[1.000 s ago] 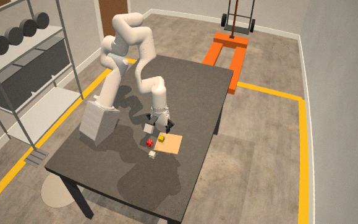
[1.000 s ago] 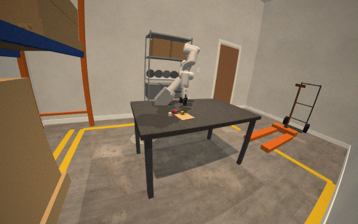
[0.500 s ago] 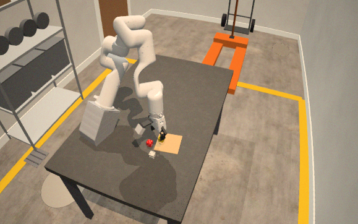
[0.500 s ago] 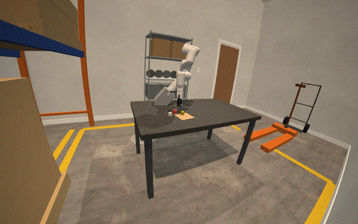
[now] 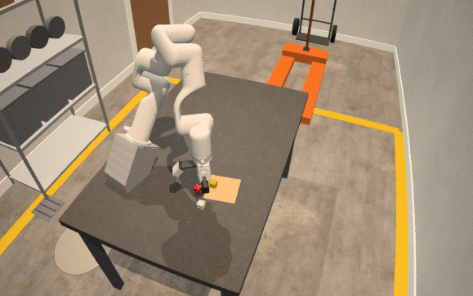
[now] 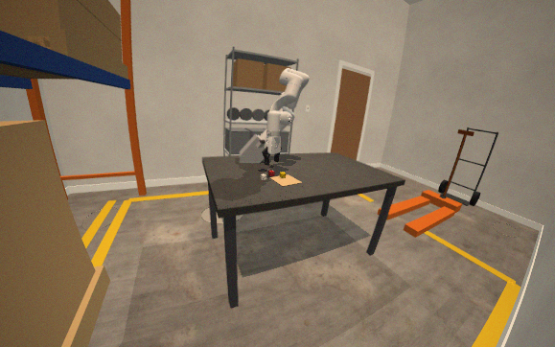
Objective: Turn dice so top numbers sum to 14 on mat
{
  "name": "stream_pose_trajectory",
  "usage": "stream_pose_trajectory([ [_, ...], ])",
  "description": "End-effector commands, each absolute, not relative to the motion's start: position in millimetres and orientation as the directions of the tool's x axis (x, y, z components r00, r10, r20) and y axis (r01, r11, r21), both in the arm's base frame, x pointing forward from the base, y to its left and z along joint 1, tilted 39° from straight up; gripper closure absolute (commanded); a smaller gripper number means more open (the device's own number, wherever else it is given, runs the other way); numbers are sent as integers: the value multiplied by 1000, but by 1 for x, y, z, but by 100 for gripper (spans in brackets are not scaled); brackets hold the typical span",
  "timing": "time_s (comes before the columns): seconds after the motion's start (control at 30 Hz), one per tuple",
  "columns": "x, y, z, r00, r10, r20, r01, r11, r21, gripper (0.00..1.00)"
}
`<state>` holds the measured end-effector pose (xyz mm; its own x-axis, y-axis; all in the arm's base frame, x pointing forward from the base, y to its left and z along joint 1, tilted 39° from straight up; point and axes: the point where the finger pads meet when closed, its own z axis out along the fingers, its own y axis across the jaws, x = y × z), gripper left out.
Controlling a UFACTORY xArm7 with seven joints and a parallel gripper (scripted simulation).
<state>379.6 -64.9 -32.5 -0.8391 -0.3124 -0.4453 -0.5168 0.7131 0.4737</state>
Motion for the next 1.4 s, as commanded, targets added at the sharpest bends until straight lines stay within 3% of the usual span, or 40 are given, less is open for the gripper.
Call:
stream_pose_trajectory([
  [0.0,380,-78,-42,-918,-191,-348,-363,759,541,0],
  [0.3,377,-99,-59,-984,36,-175,-79,791,607,0],
  [0.47,376,-101,-61,-985,53,-162,-58,791,609,0],
  [0.5,376,-101,-61,-985,53,-162,-58,791,609,53],
  [1.37,376,-101,-61,-985,53,-162,-58,791,609,53],
])
